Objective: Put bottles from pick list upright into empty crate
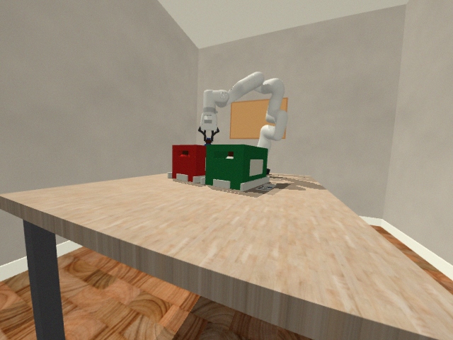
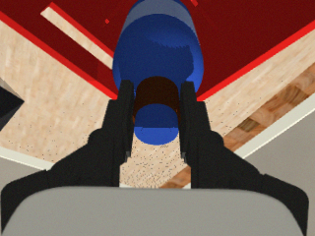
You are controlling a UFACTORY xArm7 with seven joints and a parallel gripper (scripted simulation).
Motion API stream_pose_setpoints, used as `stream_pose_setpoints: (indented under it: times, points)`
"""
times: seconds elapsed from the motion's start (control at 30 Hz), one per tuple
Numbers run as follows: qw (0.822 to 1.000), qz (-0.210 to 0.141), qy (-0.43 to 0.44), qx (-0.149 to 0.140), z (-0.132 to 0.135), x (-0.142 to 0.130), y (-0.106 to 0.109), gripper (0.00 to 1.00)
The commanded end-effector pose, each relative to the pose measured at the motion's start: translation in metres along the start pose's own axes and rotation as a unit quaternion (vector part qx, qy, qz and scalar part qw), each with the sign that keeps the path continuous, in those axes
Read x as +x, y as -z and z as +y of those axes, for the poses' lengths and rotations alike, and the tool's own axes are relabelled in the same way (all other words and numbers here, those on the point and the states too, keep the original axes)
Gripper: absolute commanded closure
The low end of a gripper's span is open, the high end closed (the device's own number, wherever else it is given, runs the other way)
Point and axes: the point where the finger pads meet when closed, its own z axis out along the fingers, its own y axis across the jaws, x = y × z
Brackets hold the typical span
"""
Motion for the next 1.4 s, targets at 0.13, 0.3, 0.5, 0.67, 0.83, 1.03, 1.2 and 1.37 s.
stream_pose_setpoints:
  times: [0.13, 0.3, 0.5, 0.67, 0.83, 1.03, 1.2, 1.37]
  points:
    - [1.000, 0.001, 0.000, -0.002, 0.001, 0.000, 0.013, 1.00]
    - [1.000, 0.001, 0.000, -0.002, 0.001, 0.000, 0.022, 1.00]
    - [1.000, 0.001, 0.000, -0.002, 0.001, 0.000, 0.032, 1.00]
    - [1.000, 0.001, 0.000, -0.002, 0.001, 0.000, 0.038, 1.00]
    - [1.000, 0.001, 0.000, -0.002, 0.001, 0.000, 0.045, 1.00]
    - [1.000, 0.001, 0.000, -0.002, 0.001, 0.000, 0.055, 1.00]
    - [1.000, 0.001, 0.000, -0.002, 0.001, 0.000, 0.063, 1.00]
    - [1.000, 0.001, 0.000, -0.002, 0.001, 0.000, 0.068, 1.00]
